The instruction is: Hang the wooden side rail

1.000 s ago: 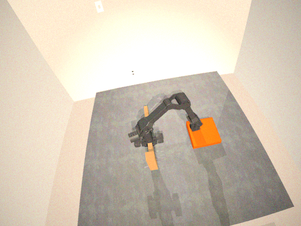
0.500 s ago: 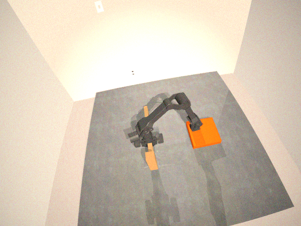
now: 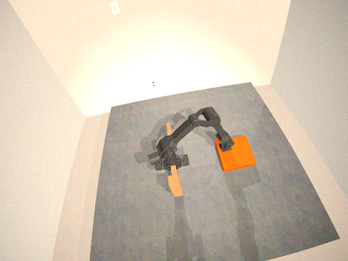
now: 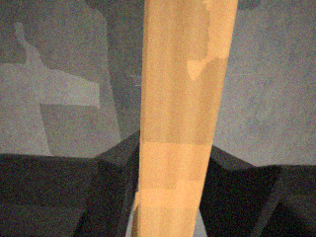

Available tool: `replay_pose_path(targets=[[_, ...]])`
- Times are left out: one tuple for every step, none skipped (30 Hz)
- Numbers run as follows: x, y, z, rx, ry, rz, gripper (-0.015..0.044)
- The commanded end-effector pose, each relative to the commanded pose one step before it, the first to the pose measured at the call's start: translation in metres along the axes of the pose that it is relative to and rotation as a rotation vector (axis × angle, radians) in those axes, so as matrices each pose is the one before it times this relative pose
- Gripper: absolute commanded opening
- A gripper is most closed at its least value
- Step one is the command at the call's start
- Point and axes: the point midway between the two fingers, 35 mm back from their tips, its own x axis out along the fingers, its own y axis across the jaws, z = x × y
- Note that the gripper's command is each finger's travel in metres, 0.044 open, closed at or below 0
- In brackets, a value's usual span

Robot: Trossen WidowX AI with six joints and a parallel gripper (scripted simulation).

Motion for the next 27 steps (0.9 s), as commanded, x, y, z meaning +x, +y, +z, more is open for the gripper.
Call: replay_pose_path(targets=[[-0.00049,0.00103,-0.00189,0.0001,0.00259,0.00706,0.0000],[0.00011,-0.00011,-0.00011,0.0000,0.00001,-0.00001,0.0000],[0.00011,-0.00011,-0.00011,0.0000,0.00001,-0.00001,0.0000],[0.00011,-0.00011,-0.00011,0.0000,0.00001,-0.00001,0.0000],[0.00011,-0.00011,-0.00011,0.0000,0.00001,-0.00001,0.0000],[0.00011,-0.00011,-0.00011,0.0000,0.00001,-0.00001,0.0000],[0.00011,-0.00011,-0.00011,0.0000,0.00001,-0.00001,0.0000],[0.00011,-0.00011,-0.00011,0.0000,0.00001,-0.00001,0.0000],[0.00011,-0.00011,-0.00011,0.0000,0.00001,-0.00001,0.0000],[0.00001,-0.00011,-0.00011,0.0000,0.00001,-0.00001,0.0000],[-0.00010,-0.00010,-0.00011,0.0000,0.00001,-0.00001,0.0000],[-0.00011,-0.00011,-0.00011,0.0000,0.00001,-0.00001,0.0000],[-0.00011,-0.00011,-0.00011,0.0000,0.00001,-0.00001,0.0000],[-0.00011,-0.00011,-0.00011,0.0000,0.00001,-0.00001,0.0000],[-0.00011,-0.00011,-0.00011,0.0000,0.00001,-0.00001,0.0000],[-0.00011,-0.00011,-0.00011,0.0000,0.00001,-0.00001,0.0000],[-0.00010,-0.00003,-0.00011,0.0000,0.00001,0.00000,0.0000],[-0.00011,0.00005,-0.00011,0.0000,0.00001,0.00000,0.0000],[-0.00007,0.00006,-0.00007,0.0000,0.00000,0.00000,0.0000],[-0.00007,0.00007,-0.00007,0.0000,0.00001,0.00001,0.0000],[-0.00007,0.00007,-0.00007,0.0000,0.00001,0.00001,0.0000],[-0.00007,0.00007,-0.00007,0.0000,0.00001,0.00001,0.0000],[-0.00007,0.00007,-0.00007,0.0000,0.00001,0.00001,0.0000],[-0.00007,0.00007,-0.00007,0.0000,0.00001,0.00001,0.0000],[-0.00007,0.00007,-0.00007,0.0000,0.00001,0.00001,0.0000],[-0.00007,0.00007,-0.00007,0.0000,0.00001,0.00001,0.0000],[-0.00007,0.00007,-0.00007,0.0000,0.00001,0.00001,0.0000]])
